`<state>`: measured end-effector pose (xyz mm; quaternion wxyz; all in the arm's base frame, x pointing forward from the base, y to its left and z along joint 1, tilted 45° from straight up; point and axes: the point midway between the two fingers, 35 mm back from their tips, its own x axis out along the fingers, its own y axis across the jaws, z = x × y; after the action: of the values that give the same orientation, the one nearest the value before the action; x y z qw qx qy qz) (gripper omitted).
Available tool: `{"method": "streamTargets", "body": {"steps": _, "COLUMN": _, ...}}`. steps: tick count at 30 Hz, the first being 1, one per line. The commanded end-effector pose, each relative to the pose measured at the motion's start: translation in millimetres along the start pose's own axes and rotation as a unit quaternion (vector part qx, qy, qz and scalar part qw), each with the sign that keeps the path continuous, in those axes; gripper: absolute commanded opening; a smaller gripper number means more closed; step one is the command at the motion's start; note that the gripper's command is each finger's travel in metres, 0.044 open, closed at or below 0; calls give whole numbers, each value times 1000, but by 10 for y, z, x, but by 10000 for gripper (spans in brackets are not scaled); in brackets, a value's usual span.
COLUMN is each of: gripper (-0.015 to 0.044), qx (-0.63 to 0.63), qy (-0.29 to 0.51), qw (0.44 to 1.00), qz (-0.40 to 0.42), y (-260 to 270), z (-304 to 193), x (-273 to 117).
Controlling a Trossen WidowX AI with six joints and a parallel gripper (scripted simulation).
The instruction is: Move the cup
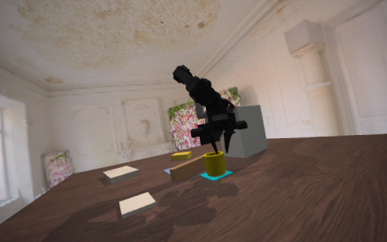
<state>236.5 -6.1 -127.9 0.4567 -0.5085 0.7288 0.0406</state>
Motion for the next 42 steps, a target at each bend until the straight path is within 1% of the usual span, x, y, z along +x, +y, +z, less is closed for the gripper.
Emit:
{"method": "streamTargets", "body": {"steps": 1, "gripper": 147, "qx": 6, "qy": -6, "qw": 1000, "qz": -1, "y": -29, "z": 27, "x": -80}}
{"method": "streamTargets", "body": {"steps": 16, "gripper": 147, "qx": 4, "qy": -4, "qw": 1000, "qz": -1, "y": 31, "z": -20, "x": -262}}
{"method": "streamTargets", "body": {"steps": 24, "gripper": 357, "qx": 0, "qy": 0, "qw": 1000, "qz": -1, "y": 39, "z": -23, "x": -218}}
{"method": "streamTargets", "body": {"steps": 27, "gripper": 435, "qx": 0, "qy": -1, "qw": 1000, "qz": -1, "y": 37, "z": -17, "x": -267}}
{"method": "streamTargets", "body": {"steps": 39, "gripper": 440, "qx": 4, "qy": -5, "qw": 1000, "qz": 1, "y": 83, "z": -54, "x": -839}}
{"method": "streamTargets", "body": {"steps": 42, "gripper": 440, "qx": 4, "qy": -5, "qw": 1000, "qz": 1, "y": 99, "z": -65, "x": -871}}
